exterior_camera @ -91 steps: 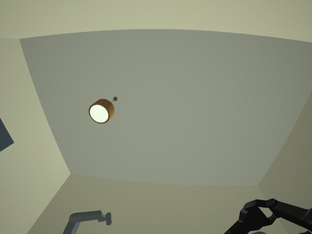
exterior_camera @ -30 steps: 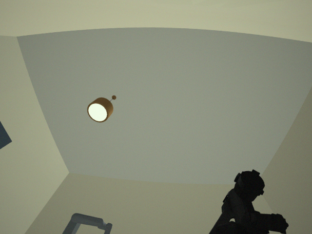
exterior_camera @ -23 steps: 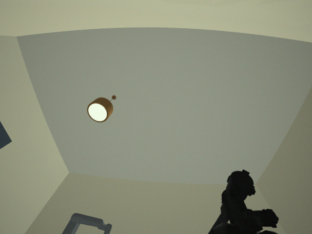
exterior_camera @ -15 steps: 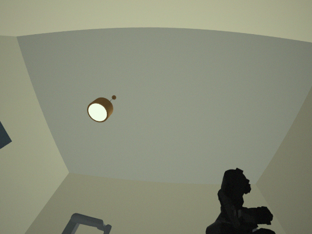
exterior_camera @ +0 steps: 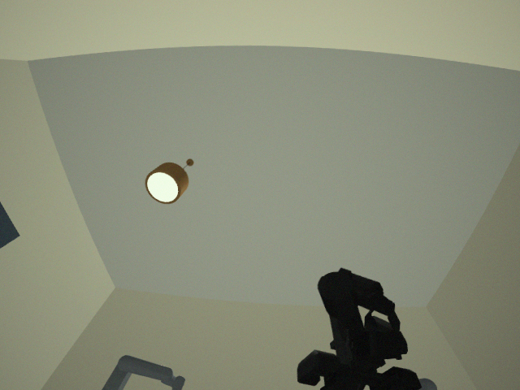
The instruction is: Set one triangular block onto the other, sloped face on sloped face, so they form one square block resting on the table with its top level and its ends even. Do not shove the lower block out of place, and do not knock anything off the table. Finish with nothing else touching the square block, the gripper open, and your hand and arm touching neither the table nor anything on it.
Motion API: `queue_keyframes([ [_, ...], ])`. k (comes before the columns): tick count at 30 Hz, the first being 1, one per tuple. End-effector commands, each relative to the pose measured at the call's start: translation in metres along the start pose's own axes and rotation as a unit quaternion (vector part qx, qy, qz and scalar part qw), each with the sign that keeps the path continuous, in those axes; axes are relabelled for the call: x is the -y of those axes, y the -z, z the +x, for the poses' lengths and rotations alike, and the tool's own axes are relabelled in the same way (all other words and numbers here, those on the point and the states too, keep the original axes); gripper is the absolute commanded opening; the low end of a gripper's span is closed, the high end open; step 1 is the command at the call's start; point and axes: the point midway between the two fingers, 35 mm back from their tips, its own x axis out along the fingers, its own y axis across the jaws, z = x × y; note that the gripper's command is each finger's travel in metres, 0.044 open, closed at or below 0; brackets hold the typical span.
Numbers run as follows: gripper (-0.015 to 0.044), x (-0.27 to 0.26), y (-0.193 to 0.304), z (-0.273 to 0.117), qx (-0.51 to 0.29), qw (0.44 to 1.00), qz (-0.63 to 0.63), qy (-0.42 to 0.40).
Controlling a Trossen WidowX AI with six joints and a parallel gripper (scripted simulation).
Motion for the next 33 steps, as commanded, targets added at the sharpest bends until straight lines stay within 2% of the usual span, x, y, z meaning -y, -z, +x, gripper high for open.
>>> queue_keyframes([
  [1,0.0000,0.019,0.005,-0.007,0.000,1.000,-0.002,0.003],
  [14,0.0000,0.074,0.031,-0.026,0.001,1.000,-0.010,-0.006],
  [19,0.0000,0.079,0.034,-0.028,0.001,1.000,-0.011,-0.008],
  [33,0.0000,0.083,0.010,0.030,0.002,1.000,-0.012,-0.008],
])
